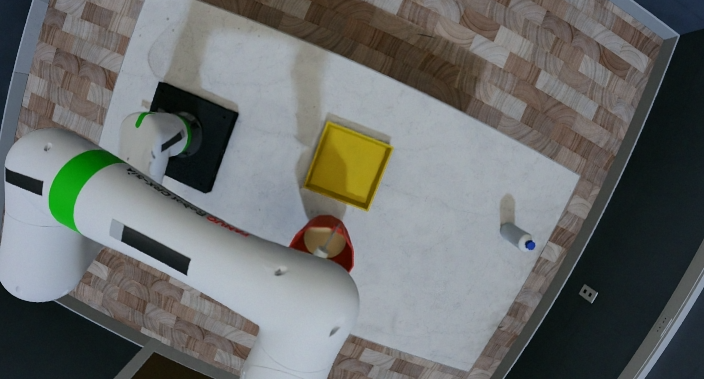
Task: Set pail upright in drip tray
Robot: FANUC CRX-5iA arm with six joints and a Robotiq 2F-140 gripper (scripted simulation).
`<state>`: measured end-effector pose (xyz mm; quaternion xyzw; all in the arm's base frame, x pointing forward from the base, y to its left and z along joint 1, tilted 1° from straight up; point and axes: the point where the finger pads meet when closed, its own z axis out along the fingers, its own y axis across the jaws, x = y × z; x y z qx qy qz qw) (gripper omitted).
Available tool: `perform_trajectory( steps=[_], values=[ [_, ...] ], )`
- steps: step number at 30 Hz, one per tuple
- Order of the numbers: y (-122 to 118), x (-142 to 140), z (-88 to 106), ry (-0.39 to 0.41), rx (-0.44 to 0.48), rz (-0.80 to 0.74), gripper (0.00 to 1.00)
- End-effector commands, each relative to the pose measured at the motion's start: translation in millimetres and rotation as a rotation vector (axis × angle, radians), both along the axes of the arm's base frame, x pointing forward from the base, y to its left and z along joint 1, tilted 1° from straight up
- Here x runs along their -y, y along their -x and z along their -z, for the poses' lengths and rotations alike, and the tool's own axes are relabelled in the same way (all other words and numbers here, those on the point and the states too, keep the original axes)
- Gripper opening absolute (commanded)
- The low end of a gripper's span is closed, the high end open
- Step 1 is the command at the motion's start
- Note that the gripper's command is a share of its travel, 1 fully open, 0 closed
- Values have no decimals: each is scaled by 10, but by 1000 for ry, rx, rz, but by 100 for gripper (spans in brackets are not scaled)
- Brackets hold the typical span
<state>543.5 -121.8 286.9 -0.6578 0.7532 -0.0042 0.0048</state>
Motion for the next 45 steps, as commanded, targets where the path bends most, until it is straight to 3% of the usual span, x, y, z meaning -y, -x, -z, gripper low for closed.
perform_trajectory(
  steps=[1,45],
  values=[
    [4,-90,-11,1,2,0,10],
    [78,-1236,-9,1,2,0,10]
  ],
)
